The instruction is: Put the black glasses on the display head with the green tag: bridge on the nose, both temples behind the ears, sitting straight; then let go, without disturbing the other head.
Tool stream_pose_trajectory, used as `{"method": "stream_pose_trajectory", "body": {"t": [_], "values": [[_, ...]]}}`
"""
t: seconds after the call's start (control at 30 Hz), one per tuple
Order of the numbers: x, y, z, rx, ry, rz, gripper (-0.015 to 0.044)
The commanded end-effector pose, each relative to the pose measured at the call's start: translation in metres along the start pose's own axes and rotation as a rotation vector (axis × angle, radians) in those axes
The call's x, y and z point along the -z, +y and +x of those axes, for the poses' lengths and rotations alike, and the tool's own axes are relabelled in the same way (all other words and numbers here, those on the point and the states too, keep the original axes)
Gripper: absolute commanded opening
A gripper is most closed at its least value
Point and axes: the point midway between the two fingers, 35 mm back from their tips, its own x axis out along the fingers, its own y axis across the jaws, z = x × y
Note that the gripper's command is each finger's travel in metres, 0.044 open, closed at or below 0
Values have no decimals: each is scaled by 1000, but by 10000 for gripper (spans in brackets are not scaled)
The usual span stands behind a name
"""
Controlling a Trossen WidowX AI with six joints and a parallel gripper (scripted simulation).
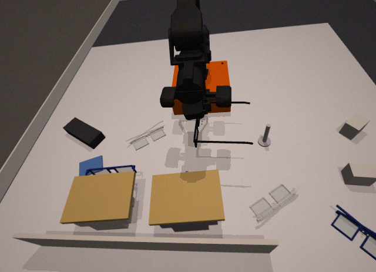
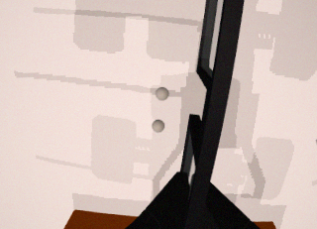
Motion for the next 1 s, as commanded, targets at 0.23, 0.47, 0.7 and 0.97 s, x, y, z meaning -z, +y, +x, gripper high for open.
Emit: {"method": "stream_pose_trajectory", "body": {"t": [0.23, 0.47, 0.7, 0.97], "values": [[1, -3, 8, 1, -3, -8, 0], [-1, -3, 16, 1, -3, -8, 0], [-2, -3, 24, 1, -3, -8, 0], [-2, -3, 33, 1, -3, -8, 0]]}}
